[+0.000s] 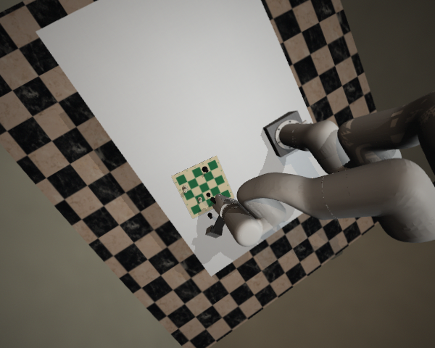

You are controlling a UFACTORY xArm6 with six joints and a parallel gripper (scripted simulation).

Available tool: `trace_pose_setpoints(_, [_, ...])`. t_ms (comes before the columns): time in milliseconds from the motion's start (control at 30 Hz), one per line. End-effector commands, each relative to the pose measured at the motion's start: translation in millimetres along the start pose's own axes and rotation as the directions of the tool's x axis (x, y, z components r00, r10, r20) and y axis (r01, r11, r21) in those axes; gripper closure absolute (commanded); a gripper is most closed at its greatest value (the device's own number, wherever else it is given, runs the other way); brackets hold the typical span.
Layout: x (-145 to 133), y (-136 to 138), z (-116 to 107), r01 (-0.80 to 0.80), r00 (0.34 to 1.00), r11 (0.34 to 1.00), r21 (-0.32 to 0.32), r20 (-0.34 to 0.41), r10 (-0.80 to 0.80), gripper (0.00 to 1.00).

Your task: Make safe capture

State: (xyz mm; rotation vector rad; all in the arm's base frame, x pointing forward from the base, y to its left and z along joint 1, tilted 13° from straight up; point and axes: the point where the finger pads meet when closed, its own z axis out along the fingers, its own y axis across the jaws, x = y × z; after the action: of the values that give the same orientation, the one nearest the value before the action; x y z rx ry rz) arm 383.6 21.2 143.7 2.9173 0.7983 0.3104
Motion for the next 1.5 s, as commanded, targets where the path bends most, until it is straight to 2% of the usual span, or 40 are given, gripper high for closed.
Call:
trace_pose_setpoints(0, [0.6, 0.4, -1.2, 0.018, 1.0, 1.0, 0.017, -0.01, -0.018, 1.0])
trace_pose_setpoints(533, [0.6, 0.4, 6.3, 0.019, 1.0, 1.0, 0.018, -0.01, -0.019, 1.0])
trace_pose_setpoints(700, [0.6, 0.3, 23.5, 0.019, 1.0, 1.0, 0.018, -0.01, -0.019, 1.0])
trace_pose_setpoints(1033, [0.5, 0.2, 71.4, 0.019, 1.0, 1.0, 0.018, -0.01, -0.019, 1.0])
trace_pose_setpoints(1467, [0.4, 0.1, 94.3, 0.019, 1.0, 1.0, 0.018, -0.01, -0.019, 1.0])
